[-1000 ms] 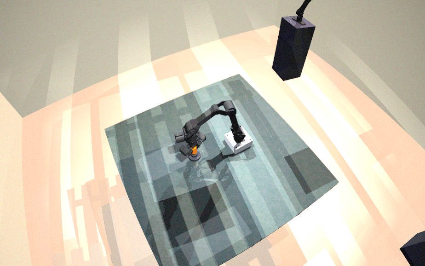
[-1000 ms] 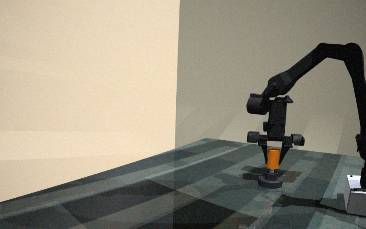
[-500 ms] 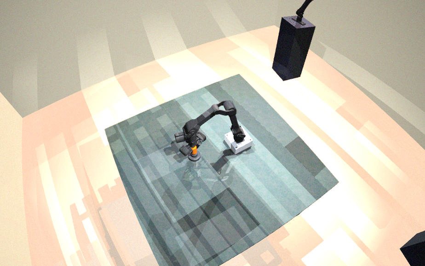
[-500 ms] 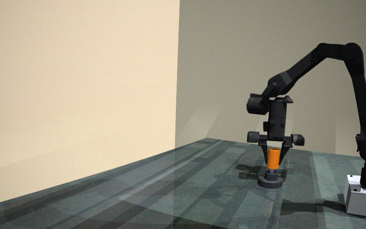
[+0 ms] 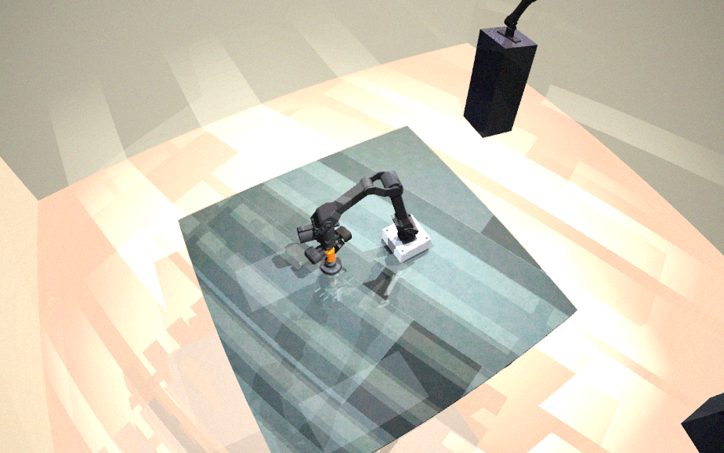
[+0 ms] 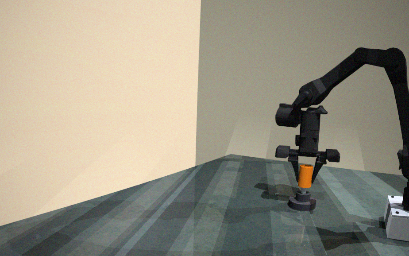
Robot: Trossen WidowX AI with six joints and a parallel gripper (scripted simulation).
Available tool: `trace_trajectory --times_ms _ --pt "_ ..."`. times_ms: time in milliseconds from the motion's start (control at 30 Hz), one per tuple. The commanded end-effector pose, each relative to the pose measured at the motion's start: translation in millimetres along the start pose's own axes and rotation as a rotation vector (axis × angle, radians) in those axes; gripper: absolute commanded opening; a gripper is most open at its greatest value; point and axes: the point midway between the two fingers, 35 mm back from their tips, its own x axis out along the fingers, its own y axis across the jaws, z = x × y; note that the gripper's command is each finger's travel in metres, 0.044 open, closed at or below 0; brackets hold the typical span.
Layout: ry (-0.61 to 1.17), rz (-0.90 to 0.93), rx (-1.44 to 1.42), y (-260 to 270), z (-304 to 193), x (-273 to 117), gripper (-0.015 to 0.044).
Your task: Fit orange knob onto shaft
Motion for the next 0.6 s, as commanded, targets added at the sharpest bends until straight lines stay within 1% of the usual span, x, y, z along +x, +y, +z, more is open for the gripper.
trace_trajectory --times_ms 0,567 --pt "-0.001 0.000 0.127 -0.2 0.0 0.3 0.0000" --pt "-0.001 0.000 0.137 -0.4 -0.1 4.1 0.0000"
